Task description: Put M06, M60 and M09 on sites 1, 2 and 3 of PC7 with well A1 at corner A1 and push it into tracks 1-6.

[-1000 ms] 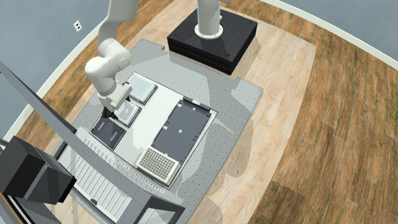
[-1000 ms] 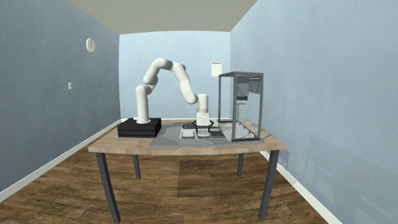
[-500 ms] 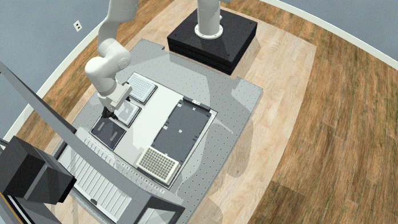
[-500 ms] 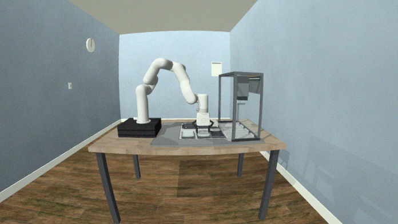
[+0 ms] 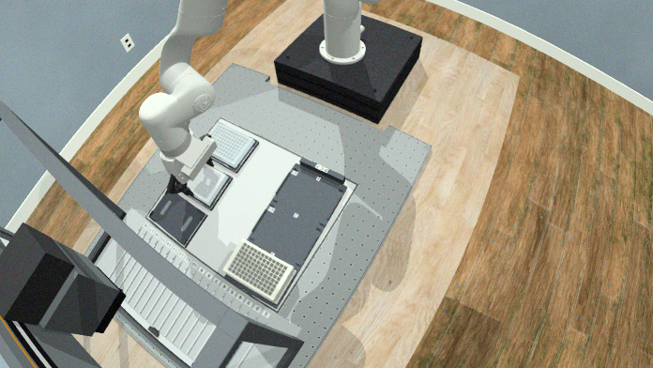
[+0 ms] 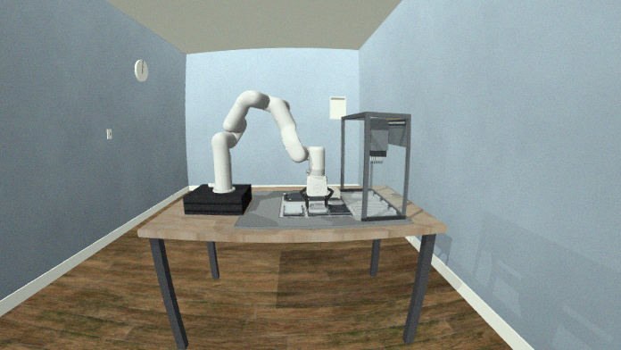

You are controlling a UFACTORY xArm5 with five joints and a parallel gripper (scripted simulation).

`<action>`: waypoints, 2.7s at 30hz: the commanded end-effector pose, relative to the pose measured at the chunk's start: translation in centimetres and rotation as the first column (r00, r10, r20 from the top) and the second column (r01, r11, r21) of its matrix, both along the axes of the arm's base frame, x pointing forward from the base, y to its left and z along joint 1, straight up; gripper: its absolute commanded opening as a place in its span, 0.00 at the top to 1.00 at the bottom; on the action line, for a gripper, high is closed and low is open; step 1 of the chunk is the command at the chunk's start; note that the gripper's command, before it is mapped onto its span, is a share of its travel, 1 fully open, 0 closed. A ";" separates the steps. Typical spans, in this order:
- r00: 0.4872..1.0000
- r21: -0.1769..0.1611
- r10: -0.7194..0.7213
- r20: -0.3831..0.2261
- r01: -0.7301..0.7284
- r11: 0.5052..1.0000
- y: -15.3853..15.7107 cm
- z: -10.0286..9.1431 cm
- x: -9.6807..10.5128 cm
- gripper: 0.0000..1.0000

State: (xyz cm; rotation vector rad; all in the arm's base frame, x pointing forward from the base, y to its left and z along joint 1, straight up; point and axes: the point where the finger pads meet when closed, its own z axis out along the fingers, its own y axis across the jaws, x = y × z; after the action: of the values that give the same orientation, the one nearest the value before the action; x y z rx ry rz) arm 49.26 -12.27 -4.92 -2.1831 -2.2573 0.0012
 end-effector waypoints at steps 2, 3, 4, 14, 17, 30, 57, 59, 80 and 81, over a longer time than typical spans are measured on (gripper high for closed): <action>1.000 0.005 0.000 0.006 0.000 1.000 0.0 0.5 0.2 1.00; 1.000 0.005 0.000 0.006 0.000 1.000 0.0 0.6 0.2 1.00; 1.000 0.005 0.000 0.006 0.000 1.000 0.0 0.6 0.2 1.00; 1.000 0.005 0.000 0.006 0.000 1.000 0.0 1.2 0.2 1.00; 1.000 0.005 0.000 0.006 0.000 1.000 0.0 1.4 0.2 1.00; 1.000 0.005 0.000 0.006 0.000 1.000 -0.1 2.0 0.2 1.00; 1.000 0.005 0.000 0.006 0.000 1.000 -0.1 5.5 0.2 1.00; 1.000 0.005 0.000 0.006 0.000 1.000 -0.1 5.9 0.2 1.00; 1.000 0.005 0.000 0.006 0.000 1.000 -0.1 8.7 0.2 1.00; 1.000 0.005 0.000 0.006 0.000 1.000 -0.1 8.9 0.2 1.00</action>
State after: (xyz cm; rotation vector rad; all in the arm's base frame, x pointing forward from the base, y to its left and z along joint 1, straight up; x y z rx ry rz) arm 49.30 -12.33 3.39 -2.1839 -2.2581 0.0002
